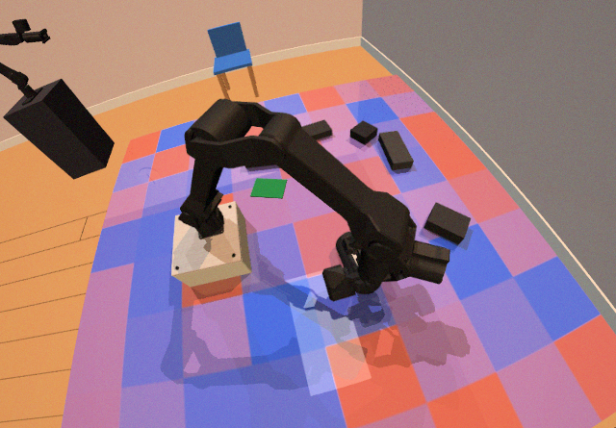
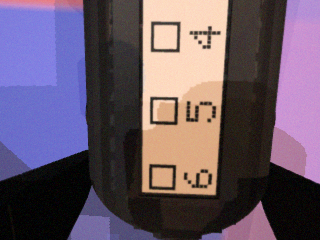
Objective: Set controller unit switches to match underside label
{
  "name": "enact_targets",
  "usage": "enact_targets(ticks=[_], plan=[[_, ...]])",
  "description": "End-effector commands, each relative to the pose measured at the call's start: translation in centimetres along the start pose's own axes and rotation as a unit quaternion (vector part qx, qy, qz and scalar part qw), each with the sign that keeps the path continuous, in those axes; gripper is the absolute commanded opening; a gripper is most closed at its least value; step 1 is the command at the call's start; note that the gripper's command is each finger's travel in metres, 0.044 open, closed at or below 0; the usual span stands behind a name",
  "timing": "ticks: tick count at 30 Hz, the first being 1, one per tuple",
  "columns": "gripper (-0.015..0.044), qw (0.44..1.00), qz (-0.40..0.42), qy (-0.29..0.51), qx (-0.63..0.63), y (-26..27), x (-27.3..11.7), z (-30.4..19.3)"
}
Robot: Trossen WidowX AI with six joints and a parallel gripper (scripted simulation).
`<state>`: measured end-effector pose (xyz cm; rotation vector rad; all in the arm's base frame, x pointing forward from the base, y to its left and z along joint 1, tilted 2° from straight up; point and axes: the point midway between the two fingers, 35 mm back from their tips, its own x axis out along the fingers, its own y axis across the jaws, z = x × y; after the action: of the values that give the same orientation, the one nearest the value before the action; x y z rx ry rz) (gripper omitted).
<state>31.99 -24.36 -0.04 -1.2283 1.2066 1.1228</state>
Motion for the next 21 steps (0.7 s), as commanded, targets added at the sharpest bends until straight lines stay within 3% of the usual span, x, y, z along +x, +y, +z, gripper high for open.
enact_targets(ticks=[1, 21], plan=[[0.0338, 1.0, 0.001, -0.007, -0.004, 0.1, 0.5, 0.2], [0.0338, 1.0, 0.001, -0.006, -0.004, 0.1, 1.7, 0.0]])
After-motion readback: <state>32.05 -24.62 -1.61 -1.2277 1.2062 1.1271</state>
